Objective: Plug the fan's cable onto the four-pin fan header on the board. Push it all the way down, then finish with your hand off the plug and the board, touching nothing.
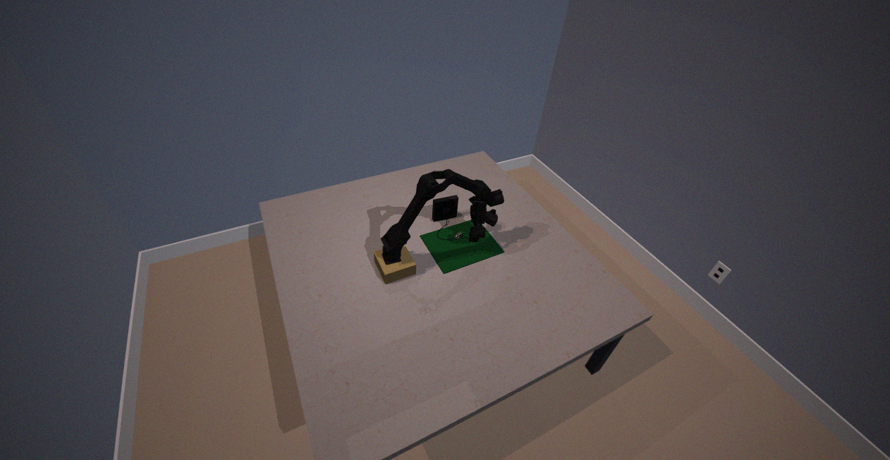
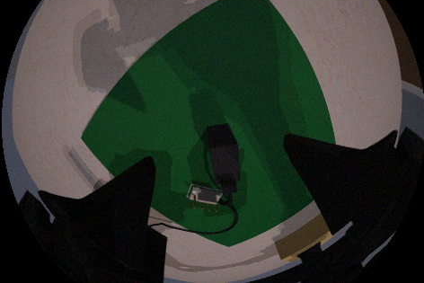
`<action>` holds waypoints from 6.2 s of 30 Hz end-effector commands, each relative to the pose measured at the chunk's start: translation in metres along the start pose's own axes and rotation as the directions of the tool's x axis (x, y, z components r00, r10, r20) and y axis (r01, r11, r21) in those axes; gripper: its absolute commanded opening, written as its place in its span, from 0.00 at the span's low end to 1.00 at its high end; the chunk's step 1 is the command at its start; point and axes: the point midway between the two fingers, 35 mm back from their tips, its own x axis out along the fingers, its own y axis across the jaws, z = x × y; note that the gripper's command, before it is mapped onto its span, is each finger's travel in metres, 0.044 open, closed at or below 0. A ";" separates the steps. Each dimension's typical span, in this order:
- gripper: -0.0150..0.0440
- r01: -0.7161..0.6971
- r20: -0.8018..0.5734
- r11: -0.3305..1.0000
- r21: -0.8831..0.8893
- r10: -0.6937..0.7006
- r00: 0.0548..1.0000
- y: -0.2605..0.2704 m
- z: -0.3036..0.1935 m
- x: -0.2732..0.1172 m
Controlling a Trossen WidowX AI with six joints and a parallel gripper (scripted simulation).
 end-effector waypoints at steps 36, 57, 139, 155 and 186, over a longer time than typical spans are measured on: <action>0.42 0.005 -0.009 1.000 0.001 -0.005 1.000 -0.002 -0.003 0.027; 0.25 0.010 -0.012 0.998 0.058 -0.010 1.000 0.000 -0.004 -0.022; 0.25 0.012 -0.018 -0.472 0.881 -0.009 1.000 0.014 -0.079 -0.022; 0.25 0.012 -0.018 -0.467 0.884 -0.009 1.000 0.013 -0.080 0.000; 0.25 0.012 -0.018 -0.458 0.889 -0.009 1.000 0.013 -0.080 0.001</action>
